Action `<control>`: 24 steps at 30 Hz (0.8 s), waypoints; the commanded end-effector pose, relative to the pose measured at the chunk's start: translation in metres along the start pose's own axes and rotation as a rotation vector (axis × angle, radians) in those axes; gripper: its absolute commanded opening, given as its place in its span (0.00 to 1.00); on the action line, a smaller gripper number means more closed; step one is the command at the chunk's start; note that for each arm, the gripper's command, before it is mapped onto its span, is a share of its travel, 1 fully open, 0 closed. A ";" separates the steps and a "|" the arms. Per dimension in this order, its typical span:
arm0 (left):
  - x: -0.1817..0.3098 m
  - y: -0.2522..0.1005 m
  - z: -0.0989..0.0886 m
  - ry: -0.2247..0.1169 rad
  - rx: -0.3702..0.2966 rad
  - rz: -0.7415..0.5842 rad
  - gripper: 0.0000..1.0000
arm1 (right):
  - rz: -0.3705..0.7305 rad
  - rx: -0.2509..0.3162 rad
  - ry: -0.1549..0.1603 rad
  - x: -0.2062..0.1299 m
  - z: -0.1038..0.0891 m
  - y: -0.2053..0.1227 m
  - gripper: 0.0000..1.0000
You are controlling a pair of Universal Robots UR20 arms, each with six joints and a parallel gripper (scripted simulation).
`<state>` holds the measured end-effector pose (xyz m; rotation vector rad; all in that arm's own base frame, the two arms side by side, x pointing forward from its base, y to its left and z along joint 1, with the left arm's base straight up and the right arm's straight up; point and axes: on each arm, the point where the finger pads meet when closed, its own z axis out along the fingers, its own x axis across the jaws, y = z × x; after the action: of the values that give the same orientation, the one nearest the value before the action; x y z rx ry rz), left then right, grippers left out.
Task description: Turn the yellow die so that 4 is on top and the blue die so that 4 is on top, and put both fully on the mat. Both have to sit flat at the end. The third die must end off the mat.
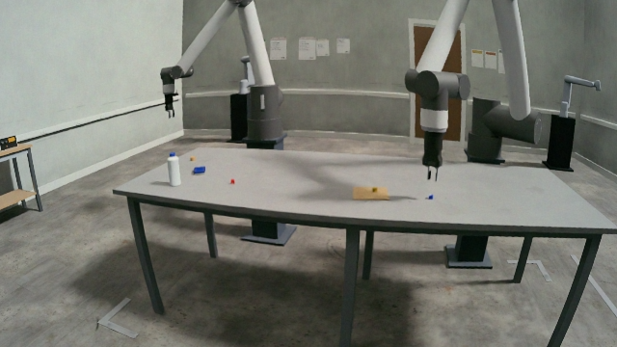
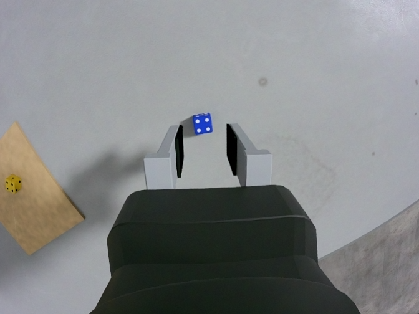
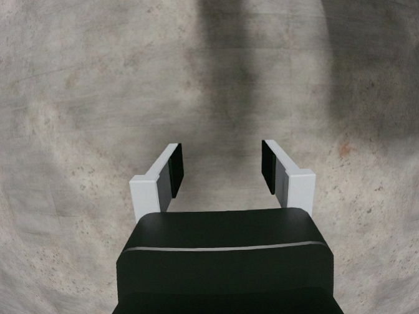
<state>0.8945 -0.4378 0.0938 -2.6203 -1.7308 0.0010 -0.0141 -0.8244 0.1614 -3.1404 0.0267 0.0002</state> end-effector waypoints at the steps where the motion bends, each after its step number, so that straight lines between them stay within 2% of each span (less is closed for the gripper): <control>1: 0.000 0.001 0.000 0.000 -0.001 0.000 0.64 | 0.000 -0.001 0.000 0.000 -0.001 0.000 1.00; 12: 0.000 0.001 0.008 0.000 -0.001 0.000 0.64 | 0.000 -0.001 0.000 0.000 -0.001 0.000 1.00; 24: 0.000 0.001 0.026 0.000 -0.001 0.000 0.64 | 0.000 -0.001 0.000 0.000 -0.001 0.000 1.00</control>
<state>0.8948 -0.4382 0.0733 -2.6203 -1.7311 0.0008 -0.0141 -0.8244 0.1614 -3.1404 0.0267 0.0002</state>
